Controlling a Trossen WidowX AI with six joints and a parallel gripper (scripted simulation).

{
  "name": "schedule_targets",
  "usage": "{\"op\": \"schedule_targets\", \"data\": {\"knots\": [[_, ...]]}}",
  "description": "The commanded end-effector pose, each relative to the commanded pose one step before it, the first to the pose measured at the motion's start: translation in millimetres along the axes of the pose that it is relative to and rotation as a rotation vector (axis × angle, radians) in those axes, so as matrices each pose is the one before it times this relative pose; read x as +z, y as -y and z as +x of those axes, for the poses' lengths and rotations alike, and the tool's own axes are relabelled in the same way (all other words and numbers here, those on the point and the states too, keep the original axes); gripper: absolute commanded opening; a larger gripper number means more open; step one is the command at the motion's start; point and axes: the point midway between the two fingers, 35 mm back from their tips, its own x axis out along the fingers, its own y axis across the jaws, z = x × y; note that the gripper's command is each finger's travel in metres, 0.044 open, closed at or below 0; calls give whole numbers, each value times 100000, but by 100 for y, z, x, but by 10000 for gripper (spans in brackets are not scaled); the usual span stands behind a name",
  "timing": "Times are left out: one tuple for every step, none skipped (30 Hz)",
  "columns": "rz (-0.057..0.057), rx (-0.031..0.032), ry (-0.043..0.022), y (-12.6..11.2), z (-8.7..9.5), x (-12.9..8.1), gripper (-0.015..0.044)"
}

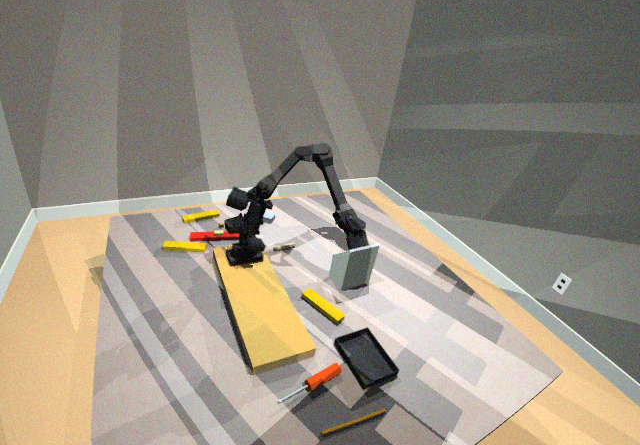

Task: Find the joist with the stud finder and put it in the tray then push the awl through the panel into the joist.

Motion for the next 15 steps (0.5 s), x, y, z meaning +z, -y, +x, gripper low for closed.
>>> {"op": "schedule_targets", "data": {"knots": [[1306,-1712,-378,2200,11,-75,0],[0,-15,4,278,-2,2,0],[0,0,0,0,0,0,0],[0,0,0,0,0,0,0],[0,0,0,0,0,0,0],[0,0,0,0,0,0,0],[0,0,0,0,0,0,0],[-429,693,272,-515,-16,15,0],[0,0,0,0,0,0,0],[0,0,0,0,0,0,0],[0,0,0,0,0,0,0],[0,0,0,0,0,0,0],[0,0,0,0,0,0,0],[0,0,0,0,0,0,0],[0,0,0,0,0,0,0]]}}
